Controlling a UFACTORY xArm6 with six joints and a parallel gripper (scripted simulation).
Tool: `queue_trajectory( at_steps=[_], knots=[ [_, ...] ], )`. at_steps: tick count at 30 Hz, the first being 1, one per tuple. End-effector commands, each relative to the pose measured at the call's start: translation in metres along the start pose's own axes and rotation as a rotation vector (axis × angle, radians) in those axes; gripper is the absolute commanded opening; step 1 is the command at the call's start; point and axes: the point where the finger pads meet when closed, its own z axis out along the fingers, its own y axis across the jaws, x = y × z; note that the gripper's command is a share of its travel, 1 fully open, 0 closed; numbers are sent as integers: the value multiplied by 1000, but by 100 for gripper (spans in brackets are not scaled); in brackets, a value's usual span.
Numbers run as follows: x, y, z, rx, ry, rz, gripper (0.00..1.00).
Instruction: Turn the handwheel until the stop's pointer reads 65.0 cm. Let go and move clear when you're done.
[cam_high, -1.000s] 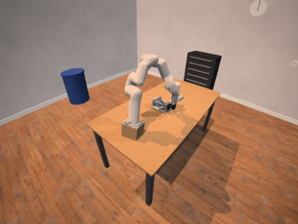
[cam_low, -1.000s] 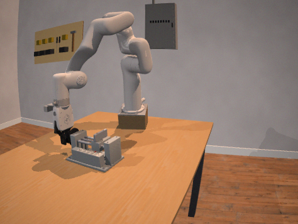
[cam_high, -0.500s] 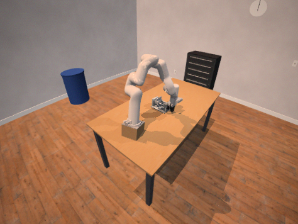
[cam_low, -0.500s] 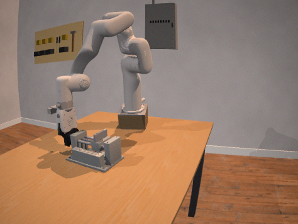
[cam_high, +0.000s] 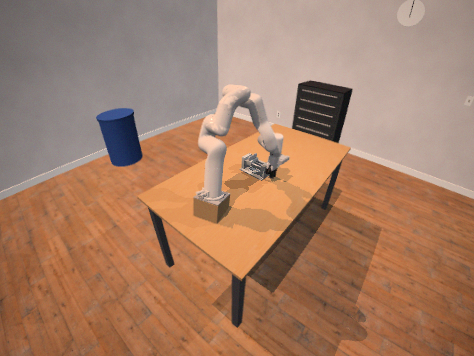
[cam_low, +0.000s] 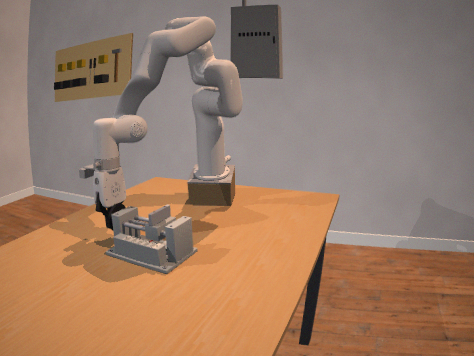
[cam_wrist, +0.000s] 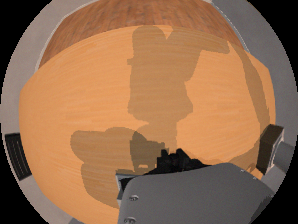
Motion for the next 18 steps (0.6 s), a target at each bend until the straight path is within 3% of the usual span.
queue_trajectory(
  at_steps=[1,18],
  knots=[
    [0,5,-5,1,0,0,6],
    [0,11,-16,1,0,0,6]
  ],
)
